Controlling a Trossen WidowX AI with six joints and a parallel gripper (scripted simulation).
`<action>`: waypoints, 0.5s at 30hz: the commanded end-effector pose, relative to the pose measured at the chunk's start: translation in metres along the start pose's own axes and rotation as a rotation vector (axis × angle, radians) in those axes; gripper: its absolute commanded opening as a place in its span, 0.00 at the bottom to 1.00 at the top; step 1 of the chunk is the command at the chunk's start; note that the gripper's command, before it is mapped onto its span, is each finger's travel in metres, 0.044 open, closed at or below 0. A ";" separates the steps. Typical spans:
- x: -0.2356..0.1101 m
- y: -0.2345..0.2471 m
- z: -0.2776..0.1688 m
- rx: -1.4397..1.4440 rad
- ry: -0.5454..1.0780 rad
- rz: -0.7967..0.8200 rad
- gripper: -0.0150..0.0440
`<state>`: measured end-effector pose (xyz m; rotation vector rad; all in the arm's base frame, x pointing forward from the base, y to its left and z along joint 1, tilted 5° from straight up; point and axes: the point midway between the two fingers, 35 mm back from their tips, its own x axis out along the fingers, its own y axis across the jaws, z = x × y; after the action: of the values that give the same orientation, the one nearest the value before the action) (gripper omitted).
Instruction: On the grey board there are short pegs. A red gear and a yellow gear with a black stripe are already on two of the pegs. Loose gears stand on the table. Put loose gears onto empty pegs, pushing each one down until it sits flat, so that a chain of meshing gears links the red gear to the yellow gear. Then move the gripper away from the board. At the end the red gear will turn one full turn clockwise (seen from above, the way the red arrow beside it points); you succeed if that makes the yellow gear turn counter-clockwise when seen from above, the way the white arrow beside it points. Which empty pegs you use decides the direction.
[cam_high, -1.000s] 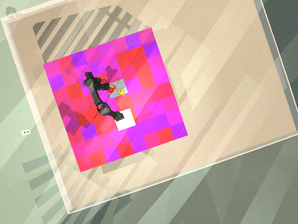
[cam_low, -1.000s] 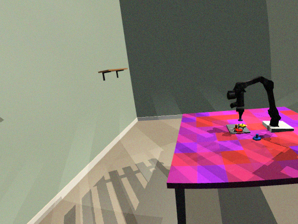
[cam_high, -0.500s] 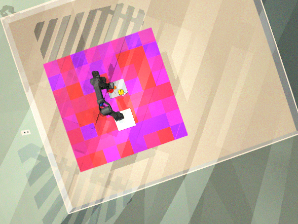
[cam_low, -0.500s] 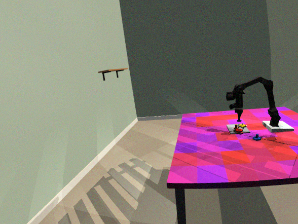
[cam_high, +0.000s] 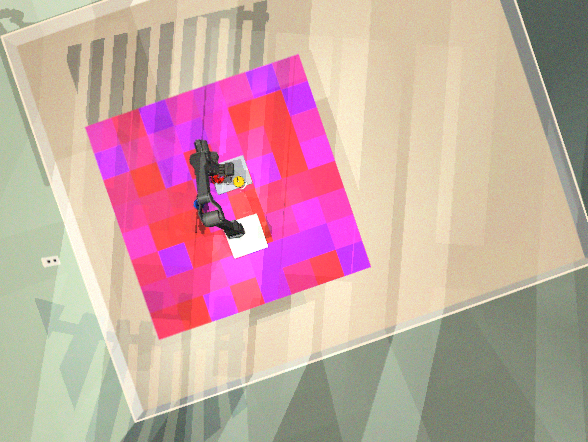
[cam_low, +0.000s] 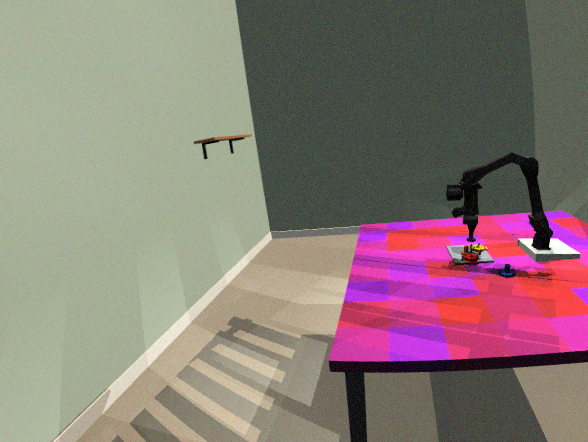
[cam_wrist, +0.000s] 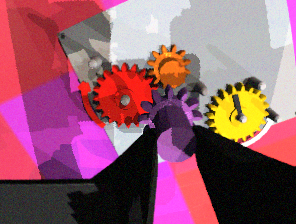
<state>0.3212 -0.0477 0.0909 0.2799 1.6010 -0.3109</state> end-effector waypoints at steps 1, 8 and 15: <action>0.004 -0.010 0.000 -0.005 -0.005 -0.004 0.25; 0.013 -0.028 0.000 -0.003 -0.005 -0.007 0.25; 0.017 -0.036 -0.001 -0.002 -0.004 -0.008 0.25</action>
<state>0.3063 -0.0799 0.0744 0.2807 1.6041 -0.3206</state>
